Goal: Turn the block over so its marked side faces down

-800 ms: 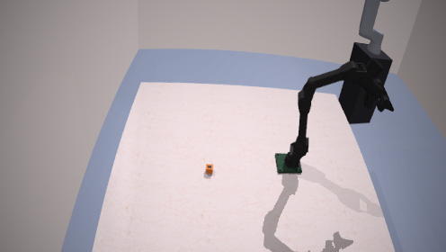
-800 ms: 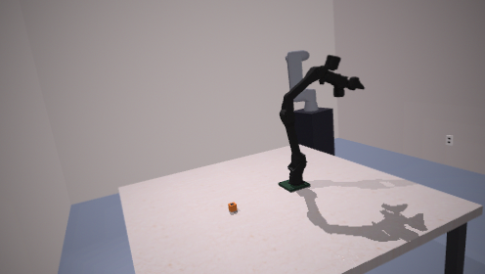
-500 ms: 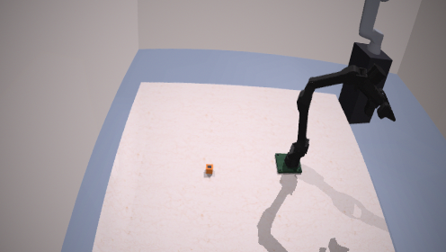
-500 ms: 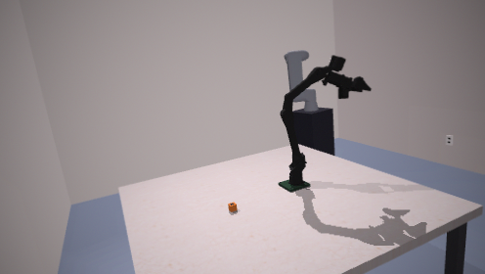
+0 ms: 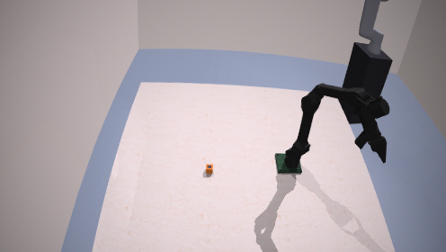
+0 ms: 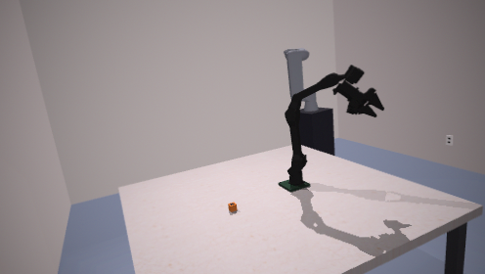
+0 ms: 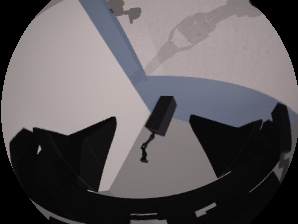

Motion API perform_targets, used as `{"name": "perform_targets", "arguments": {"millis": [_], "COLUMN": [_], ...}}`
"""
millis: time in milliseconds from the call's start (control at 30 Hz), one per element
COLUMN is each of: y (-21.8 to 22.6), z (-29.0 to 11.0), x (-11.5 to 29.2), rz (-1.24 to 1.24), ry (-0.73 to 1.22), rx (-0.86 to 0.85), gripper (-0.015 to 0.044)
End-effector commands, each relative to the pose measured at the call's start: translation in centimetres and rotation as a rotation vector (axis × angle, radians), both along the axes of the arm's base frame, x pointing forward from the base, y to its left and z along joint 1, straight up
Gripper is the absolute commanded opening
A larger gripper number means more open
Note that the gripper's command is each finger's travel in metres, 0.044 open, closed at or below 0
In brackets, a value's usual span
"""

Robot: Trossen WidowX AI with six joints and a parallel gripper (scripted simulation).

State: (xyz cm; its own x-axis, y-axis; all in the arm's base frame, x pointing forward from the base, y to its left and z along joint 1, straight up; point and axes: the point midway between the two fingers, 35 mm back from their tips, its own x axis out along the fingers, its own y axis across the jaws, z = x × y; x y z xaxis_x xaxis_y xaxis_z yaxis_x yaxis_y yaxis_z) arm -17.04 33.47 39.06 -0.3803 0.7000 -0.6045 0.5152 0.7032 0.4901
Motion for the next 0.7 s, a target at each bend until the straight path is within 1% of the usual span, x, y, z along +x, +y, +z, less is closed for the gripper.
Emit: {"name": "perform_targets", "arguments": {"millis": [0,167,233,333,500,667], "y": [3.0,5.7,5.7,6.0,5.7,3.7], "z": [-1.9,-4.0,-5.4,-6.6,-8.6,-11.4], "x": [4.7,12.1,15.3,19.1,25.1,33.3], "rz": [-0.052,-0.122,-0.181,-0.196,-0.198,-0.18], "ry": [-0.112,-0.253,-0.311,-0.388,-0.5,-0.623], "rx": [-0.012,-0.04,-0.082,-0.118,-0.187,-0.302], "gripper": [0.044,0.044,0.044,0.044,0.044,0.044]}}
